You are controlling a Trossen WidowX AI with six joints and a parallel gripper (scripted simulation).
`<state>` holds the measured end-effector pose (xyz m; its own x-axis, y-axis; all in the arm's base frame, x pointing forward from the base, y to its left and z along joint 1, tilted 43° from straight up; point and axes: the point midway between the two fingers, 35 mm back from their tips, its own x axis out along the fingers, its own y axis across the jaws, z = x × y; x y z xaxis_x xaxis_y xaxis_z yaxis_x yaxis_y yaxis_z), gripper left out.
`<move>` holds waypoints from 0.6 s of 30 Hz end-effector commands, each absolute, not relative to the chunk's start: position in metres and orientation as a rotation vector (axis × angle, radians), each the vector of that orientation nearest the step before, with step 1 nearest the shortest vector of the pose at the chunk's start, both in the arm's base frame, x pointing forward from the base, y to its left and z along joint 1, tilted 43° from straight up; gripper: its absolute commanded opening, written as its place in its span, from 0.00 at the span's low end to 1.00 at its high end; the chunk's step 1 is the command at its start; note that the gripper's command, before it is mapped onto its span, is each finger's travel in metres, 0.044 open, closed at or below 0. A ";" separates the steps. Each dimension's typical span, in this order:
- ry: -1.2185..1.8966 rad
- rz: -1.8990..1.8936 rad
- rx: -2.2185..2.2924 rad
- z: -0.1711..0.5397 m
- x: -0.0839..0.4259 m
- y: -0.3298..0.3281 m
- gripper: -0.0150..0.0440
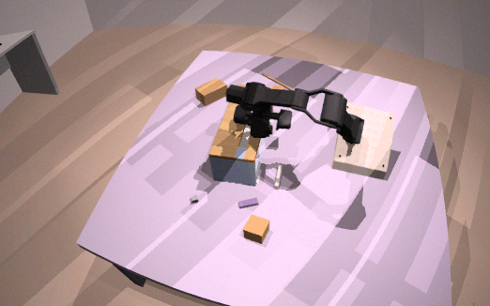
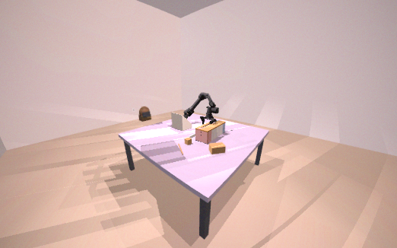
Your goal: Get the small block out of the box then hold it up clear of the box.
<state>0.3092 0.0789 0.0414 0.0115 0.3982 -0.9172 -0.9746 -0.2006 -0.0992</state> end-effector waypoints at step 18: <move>0.760 1.487 -1.072 0.015 0.313 0.058 0.93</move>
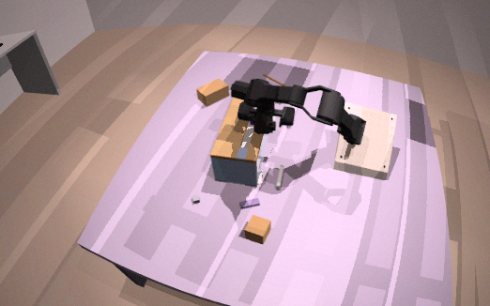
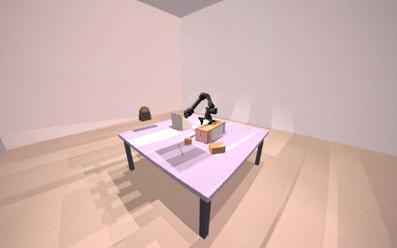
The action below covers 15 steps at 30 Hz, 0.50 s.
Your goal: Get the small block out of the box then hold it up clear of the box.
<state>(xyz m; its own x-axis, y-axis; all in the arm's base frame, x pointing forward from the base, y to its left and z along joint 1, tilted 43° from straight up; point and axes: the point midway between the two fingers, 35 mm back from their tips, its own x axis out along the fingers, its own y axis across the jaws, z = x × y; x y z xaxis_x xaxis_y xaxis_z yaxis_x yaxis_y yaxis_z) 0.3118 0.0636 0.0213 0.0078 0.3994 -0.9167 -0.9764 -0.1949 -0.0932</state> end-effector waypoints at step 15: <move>0.761 1.486 -1.074 -0.013 0.322 0.029 0.93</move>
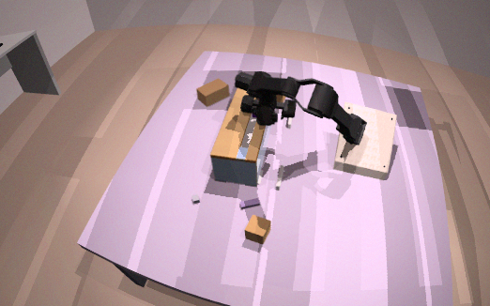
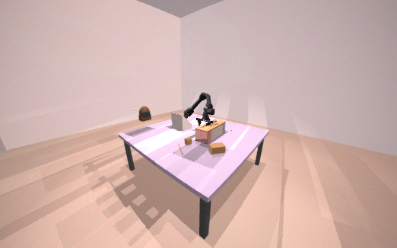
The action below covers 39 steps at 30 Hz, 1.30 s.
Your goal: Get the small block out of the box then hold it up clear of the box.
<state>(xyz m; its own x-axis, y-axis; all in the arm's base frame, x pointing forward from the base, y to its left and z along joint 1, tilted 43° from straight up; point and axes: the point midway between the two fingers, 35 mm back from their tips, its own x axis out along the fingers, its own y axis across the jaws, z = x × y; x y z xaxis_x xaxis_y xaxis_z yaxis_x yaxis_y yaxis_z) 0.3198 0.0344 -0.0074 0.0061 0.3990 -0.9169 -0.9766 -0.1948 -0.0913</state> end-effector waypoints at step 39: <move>0.855 1.383 -0.937 -0.008 0.337 -0.057 0.80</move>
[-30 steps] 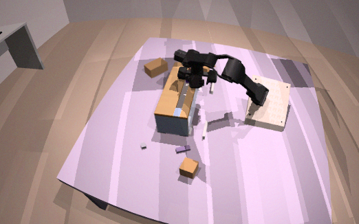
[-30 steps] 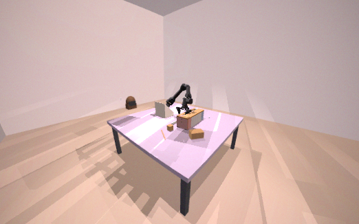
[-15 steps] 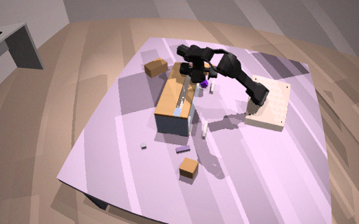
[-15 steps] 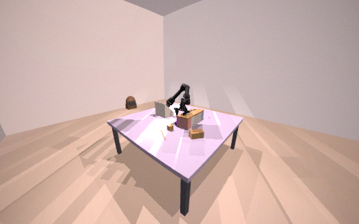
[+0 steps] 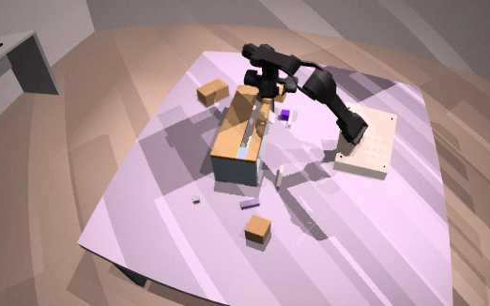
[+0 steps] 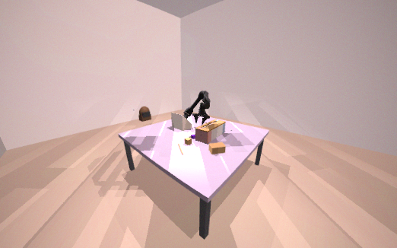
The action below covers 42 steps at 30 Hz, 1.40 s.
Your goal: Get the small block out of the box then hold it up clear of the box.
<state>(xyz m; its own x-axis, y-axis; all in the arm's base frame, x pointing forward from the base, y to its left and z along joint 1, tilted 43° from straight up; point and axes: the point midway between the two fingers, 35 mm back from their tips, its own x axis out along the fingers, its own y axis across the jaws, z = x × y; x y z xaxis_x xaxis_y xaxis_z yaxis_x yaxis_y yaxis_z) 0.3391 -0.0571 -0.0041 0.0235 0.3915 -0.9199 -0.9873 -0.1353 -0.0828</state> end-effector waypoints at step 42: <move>1.392 -1.088 2.303 -0.032 0.310 -0.104 0.74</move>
<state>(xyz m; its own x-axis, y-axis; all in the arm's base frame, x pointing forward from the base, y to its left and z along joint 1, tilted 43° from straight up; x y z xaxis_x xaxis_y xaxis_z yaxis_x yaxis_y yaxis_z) 0.3190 -0.0970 -0.0266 0.1995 0.6080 -0.7684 0.9291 0.1319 0.3456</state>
